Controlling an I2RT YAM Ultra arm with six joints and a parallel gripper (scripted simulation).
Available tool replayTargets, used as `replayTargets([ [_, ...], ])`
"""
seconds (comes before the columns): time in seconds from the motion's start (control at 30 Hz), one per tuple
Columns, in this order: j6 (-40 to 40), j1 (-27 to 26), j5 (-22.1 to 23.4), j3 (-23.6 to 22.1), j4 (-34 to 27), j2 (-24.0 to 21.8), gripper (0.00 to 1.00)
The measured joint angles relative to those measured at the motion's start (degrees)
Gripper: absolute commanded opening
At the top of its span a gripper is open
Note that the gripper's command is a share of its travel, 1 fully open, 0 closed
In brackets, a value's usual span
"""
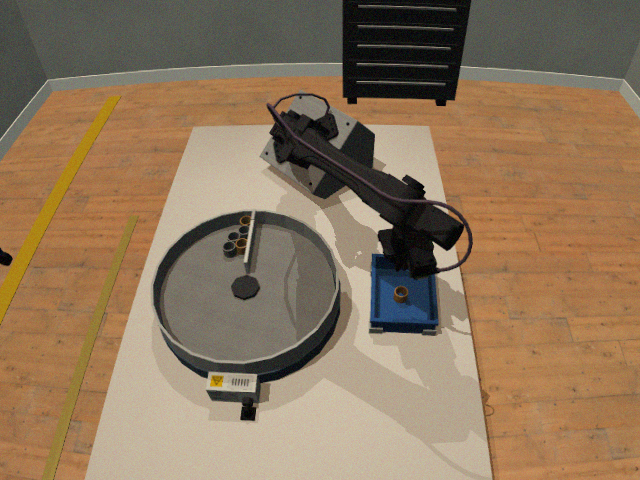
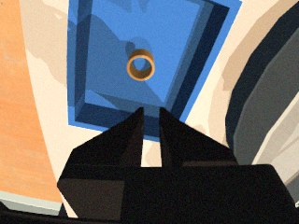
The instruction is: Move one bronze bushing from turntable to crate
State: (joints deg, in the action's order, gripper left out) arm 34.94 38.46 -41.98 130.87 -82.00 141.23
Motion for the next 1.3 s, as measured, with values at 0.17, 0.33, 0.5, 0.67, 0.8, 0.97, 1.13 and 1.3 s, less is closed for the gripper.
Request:
replayTargets([
  [0.17,0.0,0.0,0.0,0.0,0.0,0.0,1.0],
  [0.33,0.4,0.2,0.0,1.5,-1.2,0.5,1.0],
  [0.5,1.4,1.5,0.0,5.5,-3.9,1.0,1.0],
  [0.67,2.0,2.1,0.0,7.2,-5.5,1.3,1.0],
  [0.8,2.2,2.1,0.0,7.4,-6.3,1.8,1.0],
  [0.97,2.3,2.1,0.0,7.5,-6.7,2.0,1.0],
  [1.13,2.4,2.1,0.0,7.4,-6.9,2.0,1.0],
  [1.3,2.4,2.1,0.0,7.4,-7.0,2.0,1.0],
])
